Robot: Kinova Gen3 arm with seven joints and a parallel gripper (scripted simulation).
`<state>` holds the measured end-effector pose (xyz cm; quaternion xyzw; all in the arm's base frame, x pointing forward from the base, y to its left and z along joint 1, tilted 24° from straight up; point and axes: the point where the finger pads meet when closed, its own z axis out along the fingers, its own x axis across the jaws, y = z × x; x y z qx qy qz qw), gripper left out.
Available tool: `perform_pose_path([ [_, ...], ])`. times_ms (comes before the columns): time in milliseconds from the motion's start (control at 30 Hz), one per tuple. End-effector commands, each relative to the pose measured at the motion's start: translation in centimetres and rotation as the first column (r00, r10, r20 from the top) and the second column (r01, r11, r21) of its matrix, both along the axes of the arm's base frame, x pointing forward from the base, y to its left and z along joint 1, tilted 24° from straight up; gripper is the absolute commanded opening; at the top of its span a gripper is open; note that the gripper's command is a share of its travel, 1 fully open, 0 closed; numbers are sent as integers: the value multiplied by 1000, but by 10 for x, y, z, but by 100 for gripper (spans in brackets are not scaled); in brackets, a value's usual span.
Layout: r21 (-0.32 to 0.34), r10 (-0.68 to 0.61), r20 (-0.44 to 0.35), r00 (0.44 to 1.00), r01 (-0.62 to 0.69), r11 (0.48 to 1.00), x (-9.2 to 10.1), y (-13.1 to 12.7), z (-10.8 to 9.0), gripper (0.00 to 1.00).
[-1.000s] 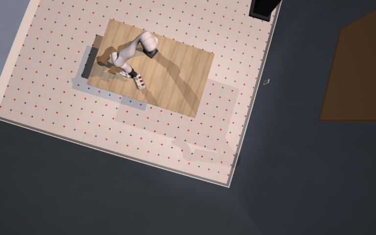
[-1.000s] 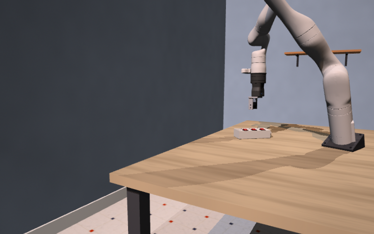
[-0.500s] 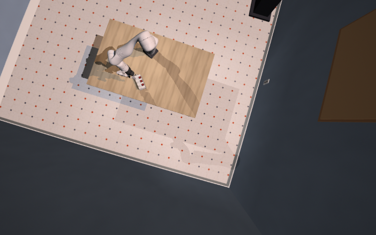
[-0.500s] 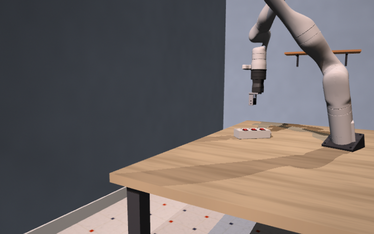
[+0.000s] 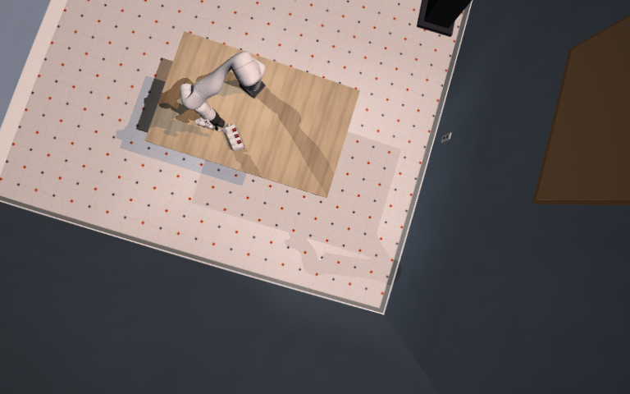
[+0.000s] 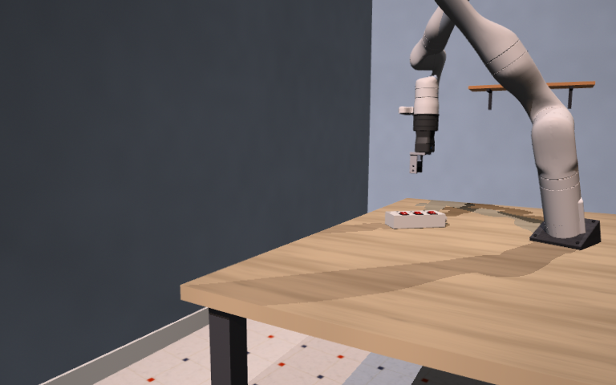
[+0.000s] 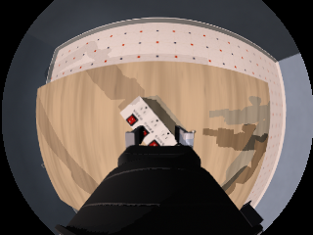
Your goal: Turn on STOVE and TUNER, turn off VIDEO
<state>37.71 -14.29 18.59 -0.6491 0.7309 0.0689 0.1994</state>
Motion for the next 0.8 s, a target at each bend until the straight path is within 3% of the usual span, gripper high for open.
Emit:
perform_pose_path([
  [0,0,-3,0,1000,3,1000,0,0,0,100],
  [400,13,-52,-20,998,52,999,1,0,-1,100],
  [767,44,-196,-87,977,200,979,2,2,-6,100],
])
